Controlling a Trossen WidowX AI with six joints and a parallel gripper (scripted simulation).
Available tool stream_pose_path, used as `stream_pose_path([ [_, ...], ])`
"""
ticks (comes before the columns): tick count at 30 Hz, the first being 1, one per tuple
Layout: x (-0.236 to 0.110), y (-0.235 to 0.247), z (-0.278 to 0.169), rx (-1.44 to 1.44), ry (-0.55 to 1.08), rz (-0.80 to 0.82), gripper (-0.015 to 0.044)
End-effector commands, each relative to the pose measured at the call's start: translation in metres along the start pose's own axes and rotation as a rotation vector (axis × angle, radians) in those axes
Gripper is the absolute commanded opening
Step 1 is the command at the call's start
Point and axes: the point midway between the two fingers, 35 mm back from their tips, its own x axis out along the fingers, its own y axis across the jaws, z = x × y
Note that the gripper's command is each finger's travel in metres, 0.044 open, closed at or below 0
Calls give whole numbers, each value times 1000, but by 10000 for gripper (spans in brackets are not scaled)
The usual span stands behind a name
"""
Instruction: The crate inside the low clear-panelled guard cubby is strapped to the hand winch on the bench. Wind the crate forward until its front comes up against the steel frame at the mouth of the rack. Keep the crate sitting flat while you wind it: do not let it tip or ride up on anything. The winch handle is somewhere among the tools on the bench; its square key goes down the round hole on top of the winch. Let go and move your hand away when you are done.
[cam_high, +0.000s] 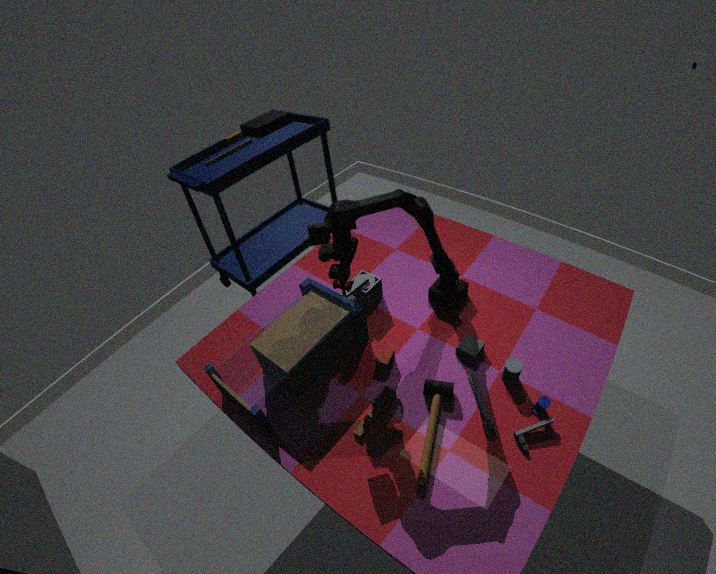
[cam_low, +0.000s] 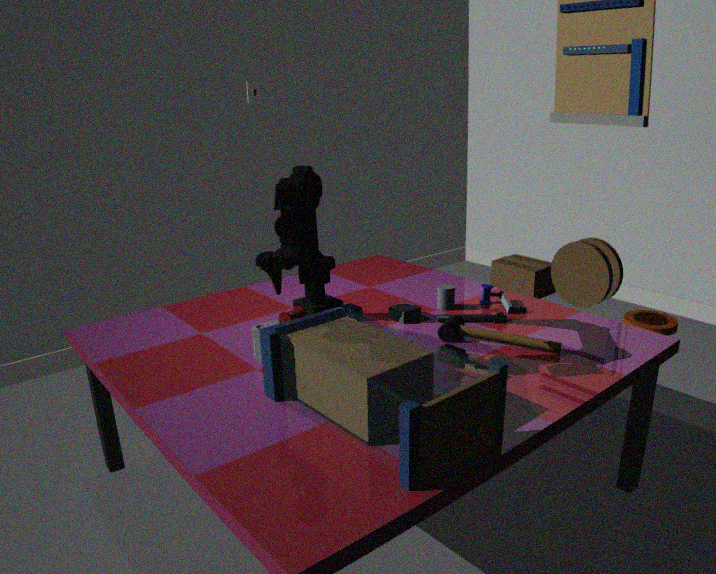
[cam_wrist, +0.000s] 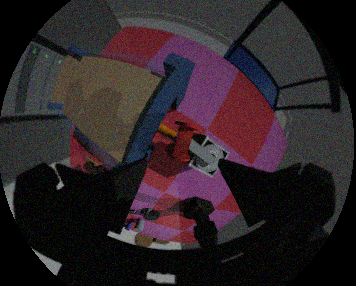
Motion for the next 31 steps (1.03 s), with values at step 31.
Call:
stream_pose_path([
  [31, -50, -129, -42, 1, 9, -5, 440],
])
